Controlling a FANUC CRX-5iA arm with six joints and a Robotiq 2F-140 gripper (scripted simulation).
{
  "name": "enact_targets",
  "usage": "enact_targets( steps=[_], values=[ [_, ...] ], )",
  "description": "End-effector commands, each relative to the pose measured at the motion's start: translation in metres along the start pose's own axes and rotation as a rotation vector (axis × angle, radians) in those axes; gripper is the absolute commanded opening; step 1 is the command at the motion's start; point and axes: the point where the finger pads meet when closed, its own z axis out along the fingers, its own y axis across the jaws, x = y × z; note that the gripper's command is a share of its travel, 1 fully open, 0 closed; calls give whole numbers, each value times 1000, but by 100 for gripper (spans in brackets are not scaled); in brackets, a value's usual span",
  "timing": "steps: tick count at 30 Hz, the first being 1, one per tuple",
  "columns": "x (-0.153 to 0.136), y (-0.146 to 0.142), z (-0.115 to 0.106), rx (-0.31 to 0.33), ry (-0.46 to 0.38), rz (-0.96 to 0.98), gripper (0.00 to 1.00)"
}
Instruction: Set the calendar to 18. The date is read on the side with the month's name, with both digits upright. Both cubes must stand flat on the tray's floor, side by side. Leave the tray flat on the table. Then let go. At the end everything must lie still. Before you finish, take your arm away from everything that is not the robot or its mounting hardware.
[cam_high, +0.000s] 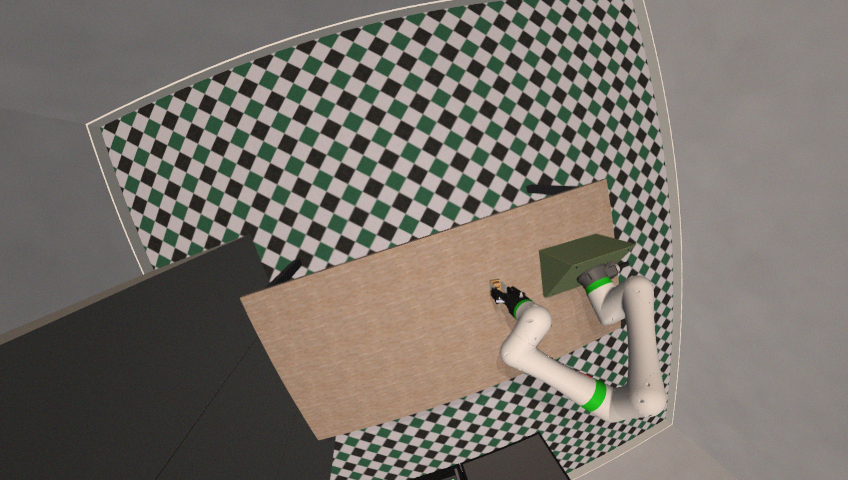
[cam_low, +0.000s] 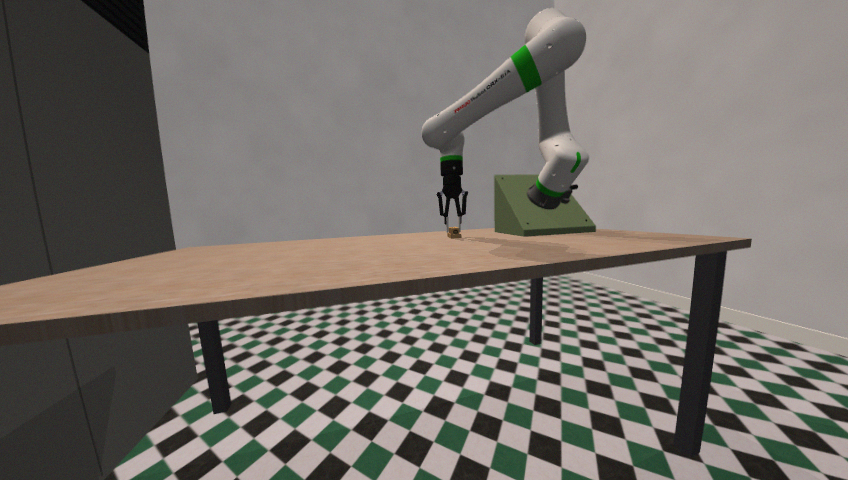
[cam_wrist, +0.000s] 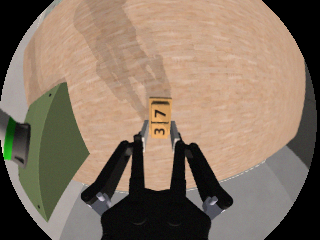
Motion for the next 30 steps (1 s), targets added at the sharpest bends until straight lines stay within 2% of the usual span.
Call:
enact_targets(
  steps=[1, 29, 30],
  values=[
    [0, 0, 0, 0, 0, 0, 29],
    [0, 0, 0, 0, 0, 0, 29],
    [0, 0, 0, 0, 0, 0, 17]
  ],
)
